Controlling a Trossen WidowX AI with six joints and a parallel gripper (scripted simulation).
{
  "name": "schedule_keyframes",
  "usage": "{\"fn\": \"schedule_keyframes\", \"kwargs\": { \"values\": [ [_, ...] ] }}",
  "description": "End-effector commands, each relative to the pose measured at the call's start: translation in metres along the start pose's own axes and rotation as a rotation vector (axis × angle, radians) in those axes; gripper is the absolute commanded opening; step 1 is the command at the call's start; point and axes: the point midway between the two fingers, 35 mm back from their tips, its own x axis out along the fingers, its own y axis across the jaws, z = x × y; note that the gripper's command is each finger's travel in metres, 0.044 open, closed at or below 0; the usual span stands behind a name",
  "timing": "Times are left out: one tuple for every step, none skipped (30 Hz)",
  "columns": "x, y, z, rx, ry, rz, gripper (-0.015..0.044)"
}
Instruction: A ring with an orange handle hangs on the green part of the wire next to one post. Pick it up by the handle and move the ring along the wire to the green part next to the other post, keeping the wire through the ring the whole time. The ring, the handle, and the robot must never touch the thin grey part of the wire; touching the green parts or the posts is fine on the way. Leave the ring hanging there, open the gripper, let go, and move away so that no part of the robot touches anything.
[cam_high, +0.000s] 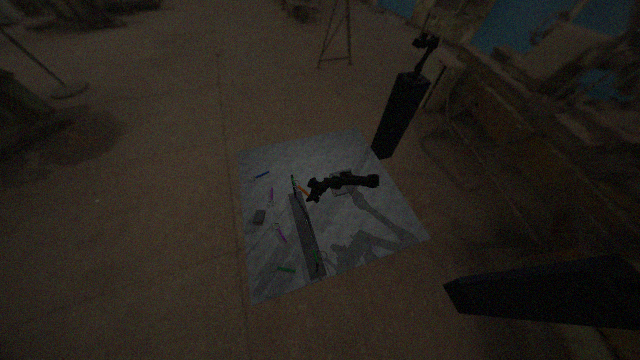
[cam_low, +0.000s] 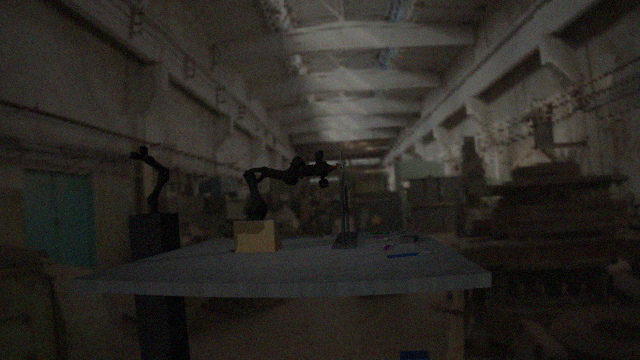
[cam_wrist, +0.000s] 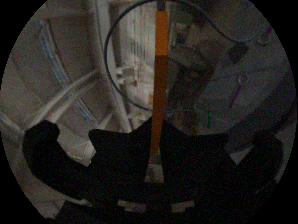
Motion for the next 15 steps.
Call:
{"fn": "schedule_keyframes", "kwargs": {
  "values": [
    [0.0001,0.0024,0.0,0.05,-0.006,0.031,-0.015],
    [0.0002,0.0028,0.0001,0.062,-0.008,0.037,-0.015],
    [0.0002,0.0033,0.0001,0.073,-0.009,0.043,-0.015],
    [0.0003,0.0038,0.0001,0.085,-0.011,0.05,-0.015],
    [0.0003,0.0043,0.0001,0.096,-0.012,0.056,-0.015],
    [0.0003,0.0048,0.0002,0.108,-0.013,0.062,-0.015],
    [0.0004,0.0053,0.0002,0.119,-0.015,0.069,-0.015],
    [0.0004,0.0057,0.0002,0.131,-0.016,0.075,-0.015],
    [0.0004,0.0062,0.0003,0.142,-0.017,0.081,-0.015],
    [0.0005,0.0067,0.0003,0.153,-0.019,0.087,-0.015],
    [0.0005,0.0072,0.0004,0.165,-0.02,0.094,-0.015],
    [0.0005,0.0076,0.0005,0.176,-0.021,0.1,-0.015],
    [0.0005,0.0081,0.0005,0.188,-0.023,0.106,-0.015],
    [0.0005,0.0086,0.0006,0.199,-0.024,0.113,-0.015],
    [0.0005,0.009,0.0007,0.21,-0.026,0.119,-0.015]
  ]
}}
